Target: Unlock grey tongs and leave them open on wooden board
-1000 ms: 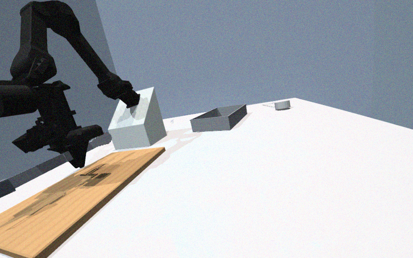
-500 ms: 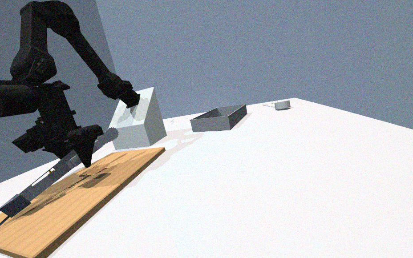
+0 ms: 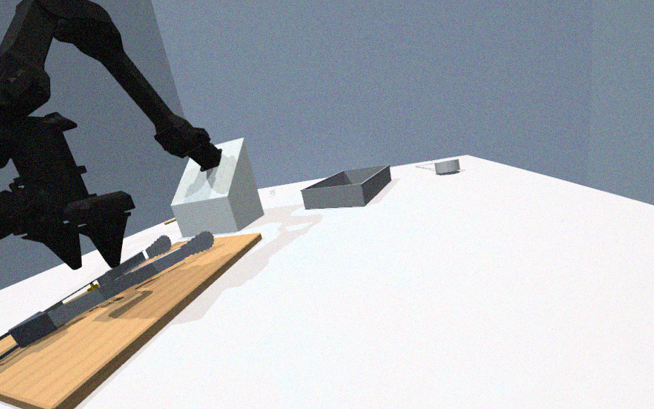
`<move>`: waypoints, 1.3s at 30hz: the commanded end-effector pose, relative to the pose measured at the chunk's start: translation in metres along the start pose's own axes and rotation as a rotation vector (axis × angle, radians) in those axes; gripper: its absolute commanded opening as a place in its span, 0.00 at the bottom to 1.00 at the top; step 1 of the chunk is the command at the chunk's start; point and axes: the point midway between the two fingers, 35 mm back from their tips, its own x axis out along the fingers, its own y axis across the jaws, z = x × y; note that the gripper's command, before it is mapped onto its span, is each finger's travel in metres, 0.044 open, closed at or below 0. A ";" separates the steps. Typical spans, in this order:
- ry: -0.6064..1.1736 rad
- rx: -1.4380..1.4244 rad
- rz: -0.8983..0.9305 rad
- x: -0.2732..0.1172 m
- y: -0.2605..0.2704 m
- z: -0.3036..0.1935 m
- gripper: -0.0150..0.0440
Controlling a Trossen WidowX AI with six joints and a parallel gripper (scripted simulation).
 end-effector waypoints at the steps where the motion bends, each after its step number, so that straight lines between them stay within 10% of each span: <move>1: -0.013 0.001 0.003 -0.022 0.001 0.035 1.00; 22: -0.033 0.008 0.005 -0.141 -0.005 0.102 1.00; 39: -0.033 0.008 0.005 -0.141 -0.005 0.102 1.00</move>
